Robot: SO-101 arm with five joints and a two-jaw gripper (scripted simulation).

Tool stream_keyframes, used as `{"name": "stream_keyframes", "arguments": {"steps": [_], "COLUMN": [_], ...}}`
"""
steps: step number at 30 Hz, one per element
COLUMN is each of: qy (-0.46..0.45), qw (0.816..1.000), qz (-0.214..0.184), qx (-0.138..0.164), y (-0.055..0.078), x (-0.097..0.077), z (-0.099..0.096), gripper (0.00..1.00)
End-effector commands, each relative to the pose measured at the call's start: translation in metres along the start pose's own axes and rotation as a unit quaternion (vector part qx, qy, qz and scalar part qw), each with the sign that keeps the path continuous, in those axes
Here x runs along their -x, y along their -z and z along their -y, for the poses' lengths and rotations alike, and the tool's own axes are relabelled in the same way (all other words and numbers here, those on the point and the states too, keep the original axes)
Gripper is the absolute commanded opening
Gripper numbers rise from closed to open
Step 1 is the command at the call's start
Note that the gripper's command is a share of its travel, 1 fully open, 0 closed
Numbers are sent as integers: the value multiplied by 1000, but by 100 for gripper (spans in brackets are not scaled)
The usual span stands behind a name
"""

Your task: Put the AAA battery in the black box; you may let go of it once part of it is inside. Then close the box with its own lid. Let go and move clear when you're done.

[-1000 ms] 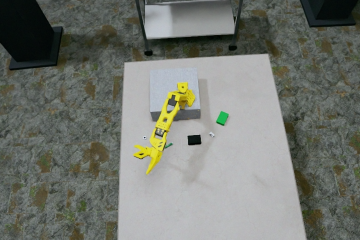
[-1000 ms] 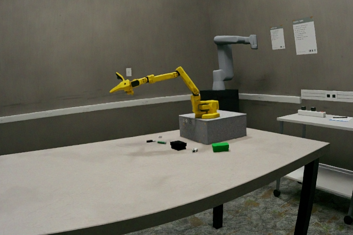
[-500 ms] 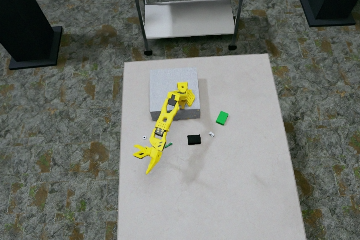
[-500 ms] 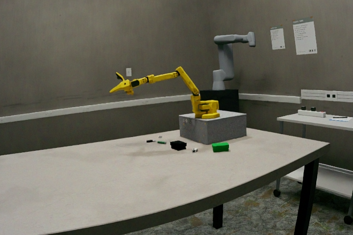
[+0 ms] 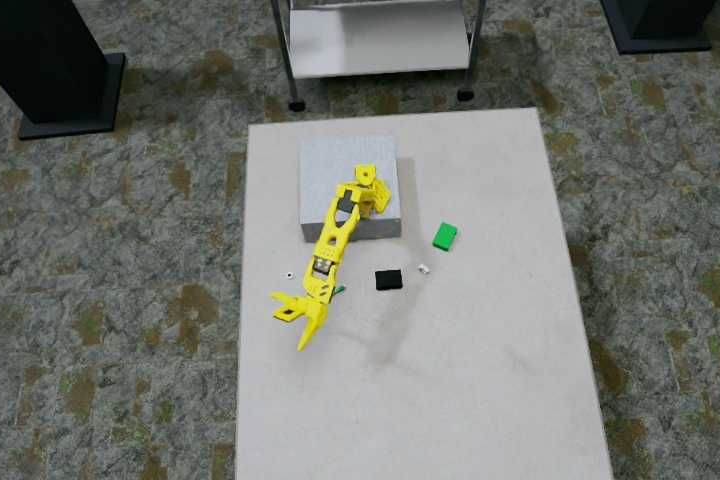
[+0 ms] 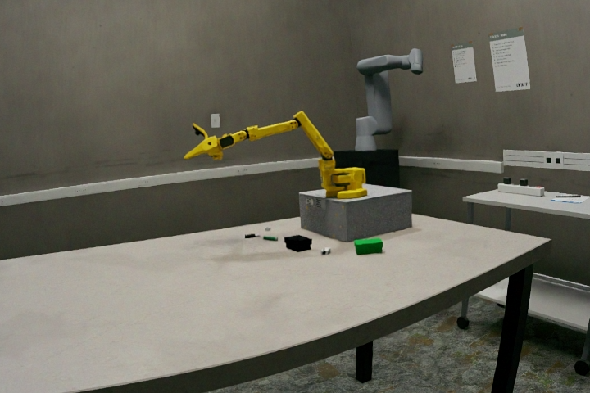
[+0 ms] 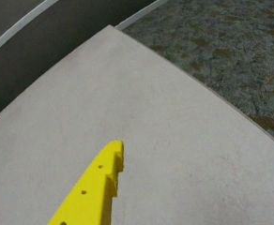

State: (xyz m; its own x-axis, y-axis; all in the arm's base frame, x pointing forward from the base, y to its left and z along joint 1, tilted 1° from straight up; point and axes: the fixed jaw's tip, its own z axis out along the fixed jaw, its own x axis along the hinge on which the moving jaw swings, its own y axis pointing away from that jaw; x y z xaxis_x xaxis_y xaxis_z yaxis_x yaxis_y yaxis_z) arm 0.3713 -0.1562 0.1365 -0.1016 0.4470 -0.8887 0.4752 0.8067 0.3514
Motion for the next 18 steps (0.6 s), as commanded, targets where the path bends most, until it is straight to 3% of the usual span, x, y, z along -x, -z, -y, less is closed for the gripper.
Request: {"name": "stream_keyframes", "arguments": {"steps": [1, 9, 13, 16, 18], "qy": [19, 135, 215, 282, 282], "qw": [1000, 986, 964, 938, 938], "qz": [-16, -97, -150, -192, -192], "qx": [4, 22, 42, 64, 64], "y": [4, 13, 24, 35, 35], "x": [-7, -52, -82, -106, -106], "z": [-6, -20, -28, -33, -33], "gripper": [96, 88, 83, 78, 78]}}
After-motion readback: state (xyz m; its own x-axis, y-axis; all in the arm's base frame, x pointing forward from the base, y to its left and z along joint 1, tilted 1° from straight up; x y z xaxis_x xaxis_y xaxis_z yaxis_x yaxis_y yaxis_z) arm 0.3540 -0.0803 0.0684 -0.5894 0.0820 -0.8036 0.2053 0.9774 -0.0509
